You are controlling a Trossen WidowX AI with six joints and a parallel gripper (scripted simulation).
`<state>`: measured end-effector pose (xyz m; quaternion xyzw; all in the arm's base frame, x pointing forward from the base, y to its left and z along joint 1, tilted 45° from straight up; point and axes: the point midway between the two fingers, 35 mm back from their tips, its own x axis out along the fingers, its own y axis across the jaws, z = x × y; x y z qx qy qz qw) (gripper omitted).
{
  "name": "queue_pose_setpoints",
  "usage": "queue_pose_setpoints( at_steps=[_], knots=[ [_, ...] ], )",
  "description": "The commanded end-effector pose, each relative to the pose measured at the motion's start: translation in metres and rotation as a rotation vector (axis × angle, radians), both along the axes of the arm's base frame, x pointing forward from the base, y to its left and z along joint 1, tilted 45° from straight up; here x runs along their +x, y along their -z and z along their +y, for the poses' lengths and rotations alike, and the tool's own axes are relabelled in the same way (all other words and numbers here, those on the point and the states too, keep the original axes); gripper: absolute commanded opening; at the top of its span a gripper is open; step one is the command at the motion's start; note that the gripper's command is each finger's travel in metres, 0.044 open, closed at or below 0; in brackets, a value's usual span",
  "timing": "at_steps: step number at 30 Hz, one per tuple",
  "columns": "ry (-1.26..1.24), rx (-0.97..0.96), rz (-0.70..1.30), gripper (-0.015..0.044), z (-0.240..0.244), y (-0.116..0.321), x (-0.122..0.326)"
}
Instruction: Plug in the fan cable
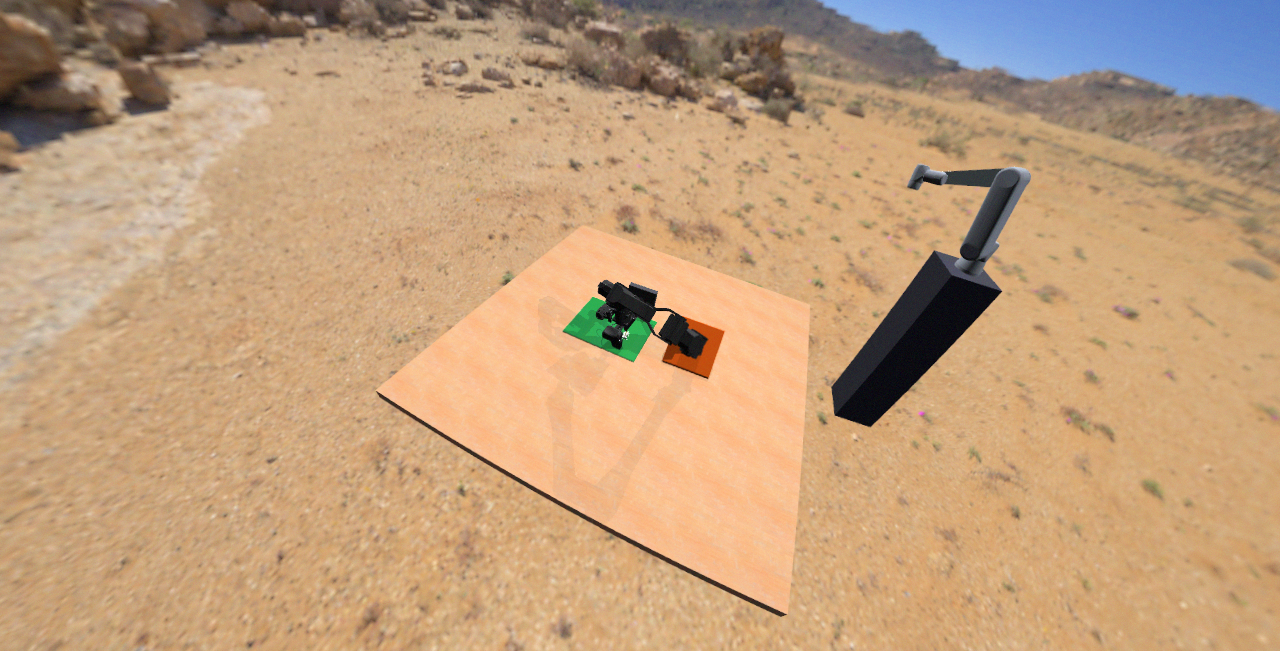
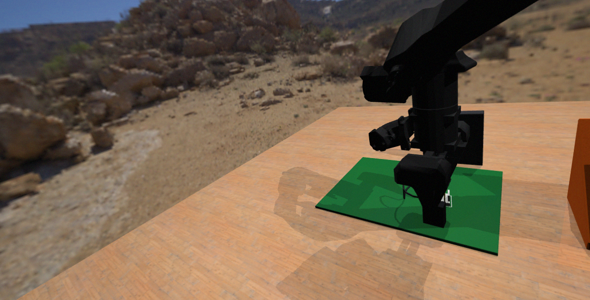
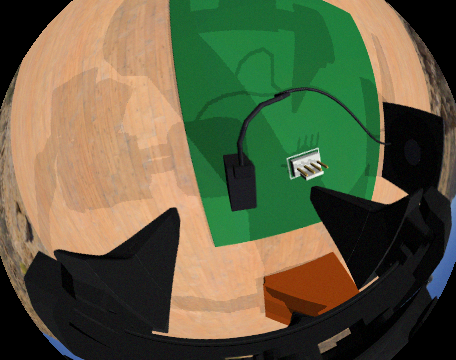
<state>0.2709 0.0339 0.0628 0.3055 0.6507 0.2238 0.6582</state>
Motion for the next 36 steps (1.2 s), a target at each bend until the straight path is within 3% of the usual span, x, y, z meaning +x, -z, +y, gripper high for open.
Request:
queue_pose_setpoints(
  at_steps=[1, 24, 36],
  knots=[
    [0.001, 0.006, 0.004, 0.044, 0.007, 0.006, 0.0],
    [0.001, 0.009, 0.003, 0.044, 0.028, 0.026, 0.0],
    [-0.001, 0.003, 0.001, 0.0125, 0.026, 0.025, 0.001]
  ],
)
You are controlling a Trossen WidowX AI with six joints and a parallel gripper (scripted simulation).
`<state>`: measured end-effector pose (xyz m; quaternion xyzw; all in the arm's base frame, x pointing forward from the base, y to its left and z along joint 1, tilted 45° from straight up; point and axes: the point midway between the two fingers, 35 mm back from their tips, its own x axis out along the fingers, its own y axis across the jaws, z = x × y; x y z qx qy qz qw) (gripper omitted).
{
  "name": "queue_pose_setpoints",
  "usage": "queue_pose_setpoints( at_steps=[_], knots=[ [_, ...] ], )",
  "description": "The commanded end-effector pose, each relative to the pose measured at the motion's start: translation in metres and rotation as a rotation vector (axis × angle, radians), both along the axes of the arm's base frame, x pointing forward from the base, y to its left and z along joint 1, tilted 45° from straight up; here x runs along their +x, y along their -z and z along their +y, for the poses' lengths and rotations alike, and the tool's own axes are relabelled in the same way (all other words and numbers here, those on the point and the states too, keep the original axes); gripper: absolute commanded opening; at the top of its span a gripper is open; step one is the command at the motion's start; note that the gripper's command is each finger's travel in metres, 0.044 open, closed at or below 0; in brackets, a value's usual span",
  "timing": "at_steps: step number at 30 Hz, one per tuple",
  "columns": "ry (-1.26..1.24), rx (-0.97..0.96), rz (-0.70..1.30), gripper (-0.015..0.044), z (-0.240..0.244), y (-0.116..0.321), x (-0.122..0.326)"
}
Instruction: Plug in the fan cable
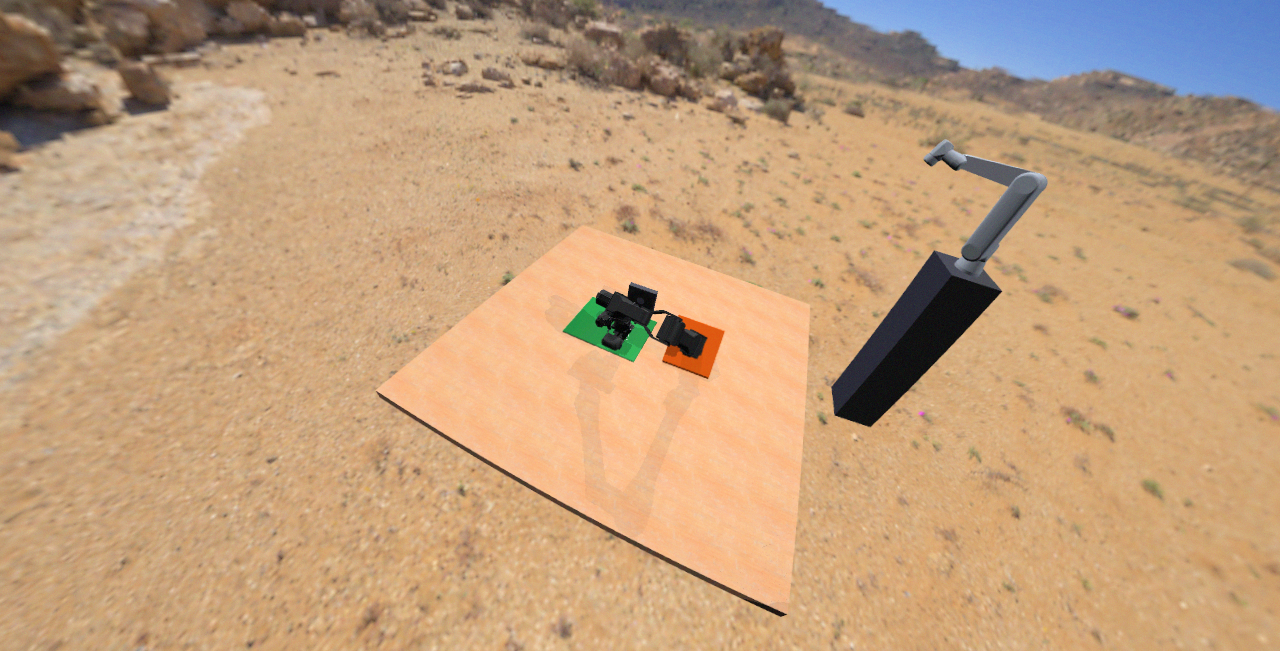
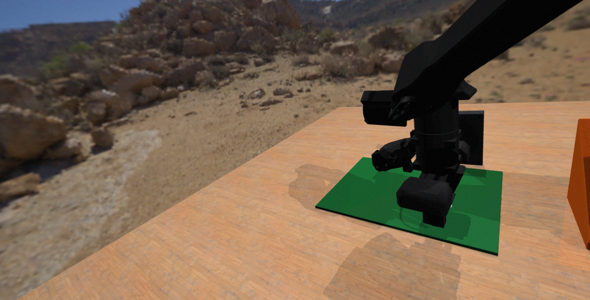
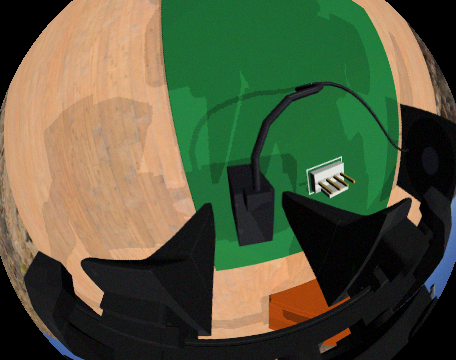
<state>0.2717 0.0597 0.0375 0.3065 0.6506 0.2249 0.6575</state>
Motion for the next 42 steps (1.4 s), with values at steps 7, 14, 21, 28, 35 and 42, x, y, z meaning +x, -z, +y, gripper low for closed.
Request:
queue_pose_setpoints(
  at_steps=[7, 14, 21, 28, 35, 42],
  knots=[
    [-0.001, 0.0, 0.0, 0.0, 0.0, 0.0, 0.0],
    [0.001, 0.004, 0.004, 0.0, -0.035, -0.035, -0.002],
    [0.017, 0.004, 0.019, 0.0, -0.036, -0.034, -0.001],
    [0.184, 0.014, 0.18, 0.0, -0.044, -0.025, -0.001],
    [0.356, 0.025, 0.346, 0.0, -0.052, -0.017, 0.0],
    [0.528, 0.037, 0.512, 0.0, -0.061, -0.009, -0.001]
  ],
)
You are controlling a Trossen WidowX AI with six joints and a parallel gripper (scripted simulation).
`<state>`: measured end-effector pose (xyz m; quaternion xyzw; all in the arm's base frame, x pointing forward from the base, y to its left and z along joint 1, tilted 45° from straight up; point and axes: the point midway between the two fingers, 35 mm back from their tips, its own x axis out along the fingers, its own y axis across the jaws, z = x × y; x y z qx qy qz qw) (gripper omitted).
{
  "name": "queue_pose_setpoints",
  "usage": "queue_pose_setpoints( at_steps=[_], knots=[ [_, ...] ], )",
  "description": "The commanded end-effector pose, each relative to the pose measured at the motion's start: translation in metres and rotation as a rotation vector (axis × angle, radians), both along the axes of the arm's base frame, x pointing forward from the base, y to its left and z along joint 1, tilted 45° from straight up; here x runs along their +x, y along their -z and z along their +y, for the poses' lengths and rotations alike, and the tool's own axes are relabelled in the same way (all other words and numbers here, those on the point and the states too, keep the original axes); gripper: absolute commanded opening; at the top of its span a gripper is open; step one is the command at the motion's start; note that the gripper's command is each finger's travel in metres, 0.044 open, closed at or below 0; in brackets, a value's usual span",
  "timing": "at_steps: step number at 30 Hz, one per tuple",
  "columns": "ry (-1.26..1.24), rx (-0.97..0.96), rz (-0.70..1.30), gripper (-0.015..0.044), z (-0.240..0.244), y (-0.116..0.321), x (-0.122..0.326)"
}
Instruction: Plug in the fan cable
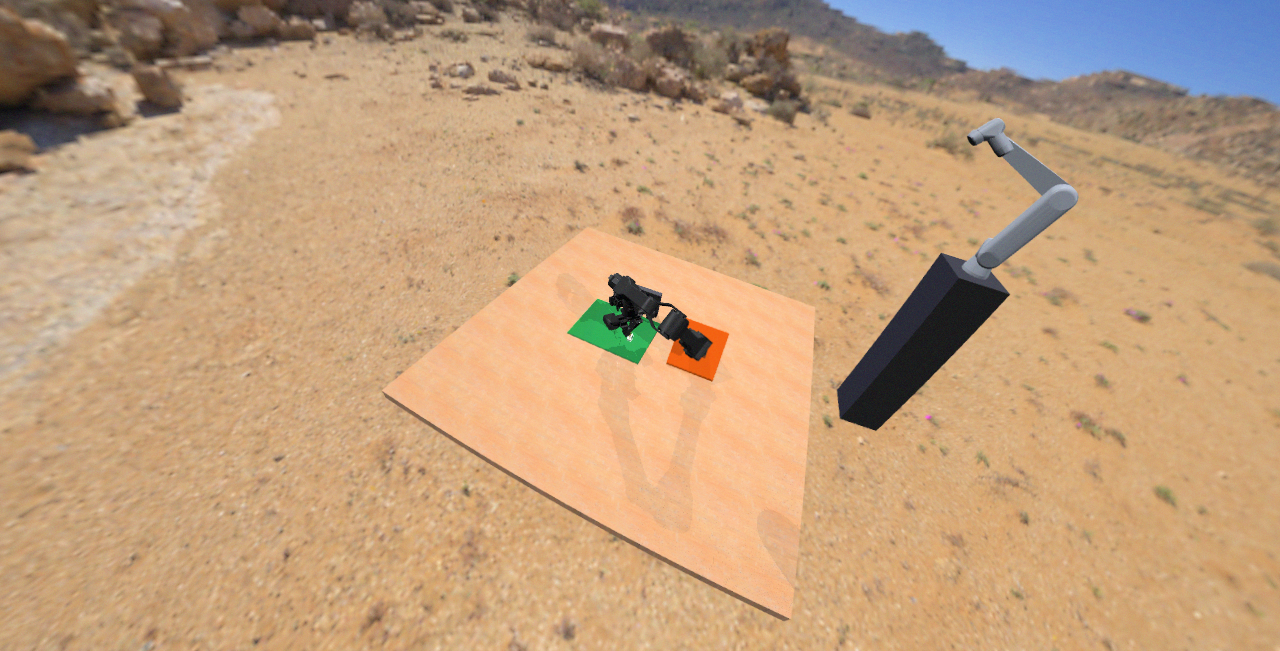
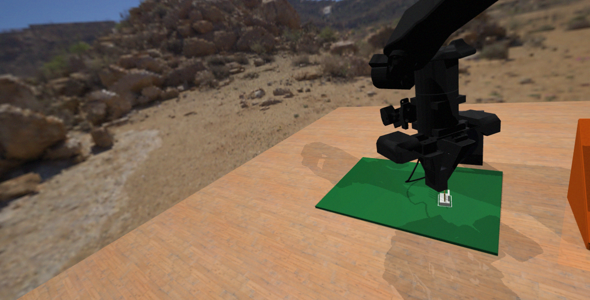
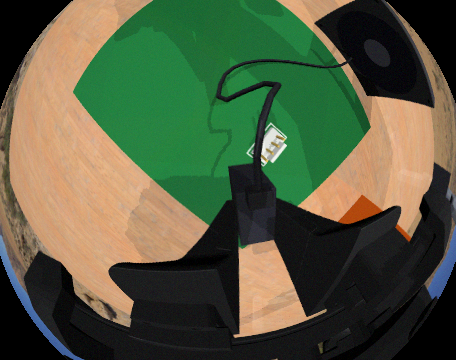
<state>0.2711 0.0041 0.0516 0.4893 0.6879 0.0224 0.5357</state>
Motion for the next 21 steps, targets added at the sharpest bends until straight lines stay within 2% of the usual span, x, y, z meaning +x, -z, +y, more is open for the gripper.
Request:
queue_pose_setpoints(
  at_steps=[1, 17, 21],
  knots=[
    [0.118, 0.003, 0.116, 0.0, -0.007, 0.007, 0.0],
    [0.508, 0.033, 0.496, 0.0, -0.025, 0.026, -0.003],
    [0.544, 0.036, 0.531, 0.0, -0.026, 0.029, -0.004]
  ],
)
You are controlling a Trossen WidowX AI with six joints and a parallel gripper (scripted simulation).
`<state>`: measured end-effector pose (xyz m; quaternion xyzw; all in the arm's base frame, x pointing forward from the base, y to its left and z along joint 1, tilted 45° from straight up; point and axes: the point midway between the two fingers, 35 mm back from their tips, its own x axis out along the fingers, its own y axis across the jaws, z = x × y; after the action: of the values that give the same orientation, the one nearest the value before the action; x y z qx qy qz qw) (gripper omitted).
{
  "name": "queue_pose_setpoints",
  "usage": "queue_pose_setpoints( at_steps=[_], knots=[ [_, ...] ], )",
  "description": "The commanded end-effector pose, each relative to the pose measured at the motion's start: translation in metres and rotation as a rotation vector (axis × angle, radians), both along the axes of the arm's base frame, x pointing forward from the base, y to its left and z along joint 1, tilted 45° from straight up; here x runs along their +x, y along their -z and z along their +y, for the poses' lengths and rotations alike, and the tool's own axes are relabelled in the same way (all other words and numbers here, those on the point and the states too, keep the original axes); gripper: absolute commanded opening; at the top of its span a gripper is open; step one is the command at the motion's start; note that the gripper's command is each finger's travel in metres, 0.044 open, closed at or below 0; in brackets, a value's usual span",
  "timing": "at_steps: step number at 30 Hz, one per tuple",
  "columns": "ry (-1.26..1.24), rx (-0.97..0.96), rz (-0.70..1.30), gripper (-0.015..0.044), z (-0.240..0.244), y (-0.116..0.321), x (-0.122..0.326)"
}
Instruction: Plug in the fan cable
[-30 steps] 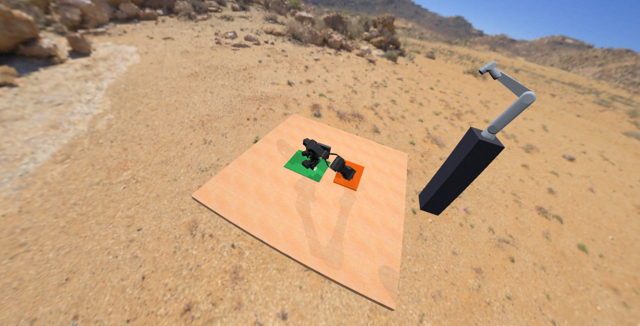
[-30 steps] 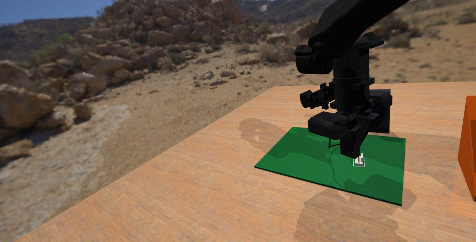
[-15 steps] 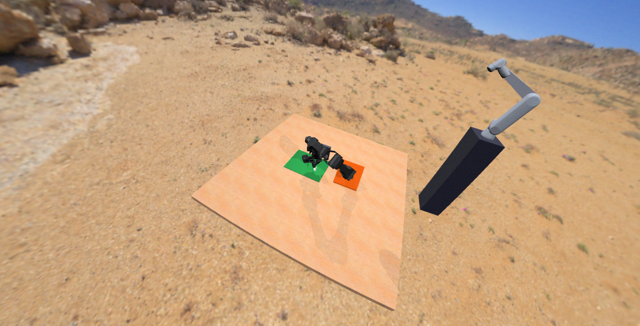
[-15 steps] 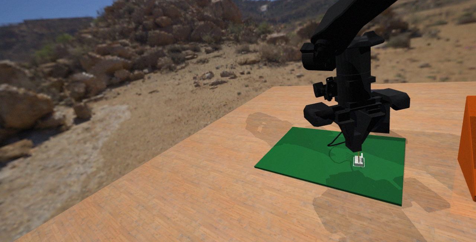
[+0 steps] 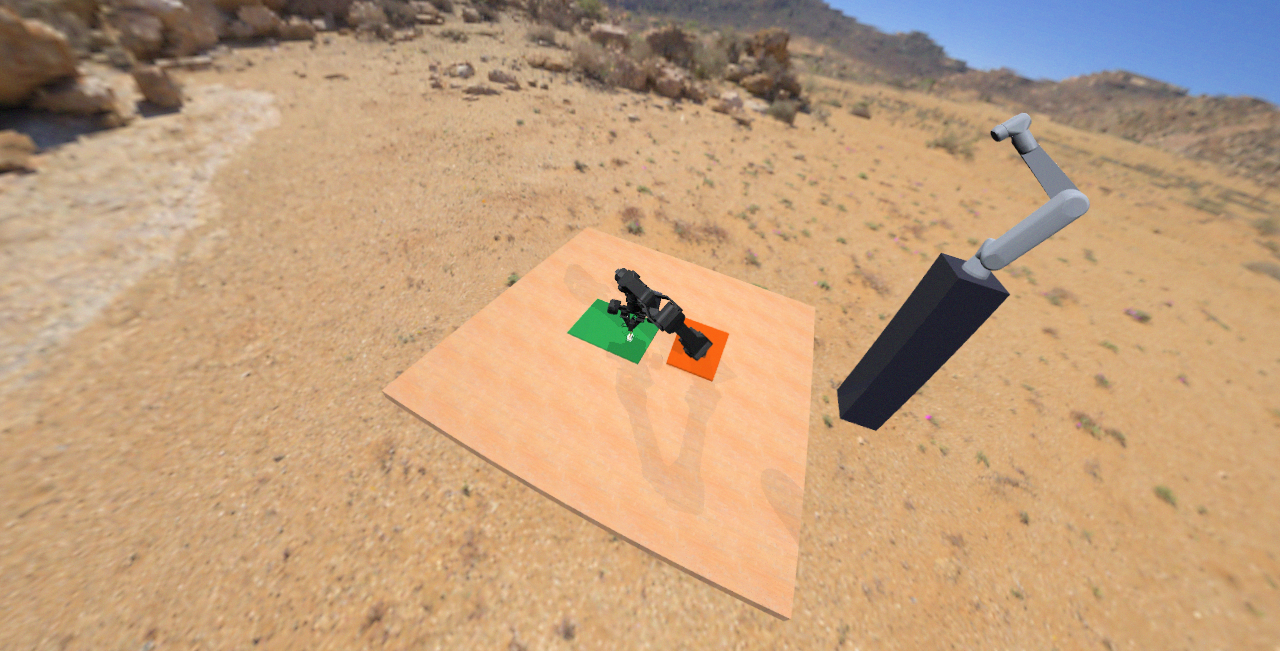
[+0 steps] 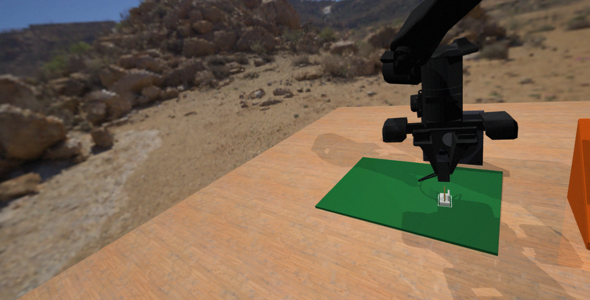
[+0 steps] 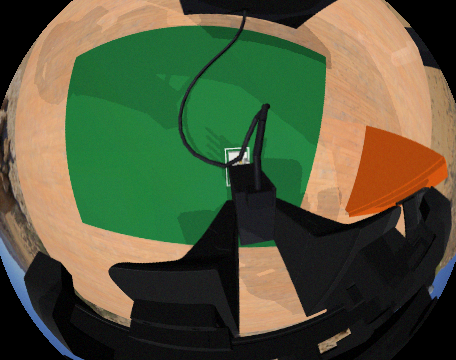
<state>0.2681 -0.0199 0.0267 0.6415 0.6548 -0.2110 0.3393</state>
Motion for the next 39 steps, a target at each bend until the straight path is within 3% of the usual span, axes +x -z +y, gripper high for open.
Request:
queue_pose_setpoints(
  at_steps=[1, 39],
  knots=[
    [0.05, 0.0, 0.052, 0.0, -0.002, 0.004, -0.001],
    [0.053, 0.001, 0.055, 0.0, 0.016, 0.013, -0.001]
  ],
)
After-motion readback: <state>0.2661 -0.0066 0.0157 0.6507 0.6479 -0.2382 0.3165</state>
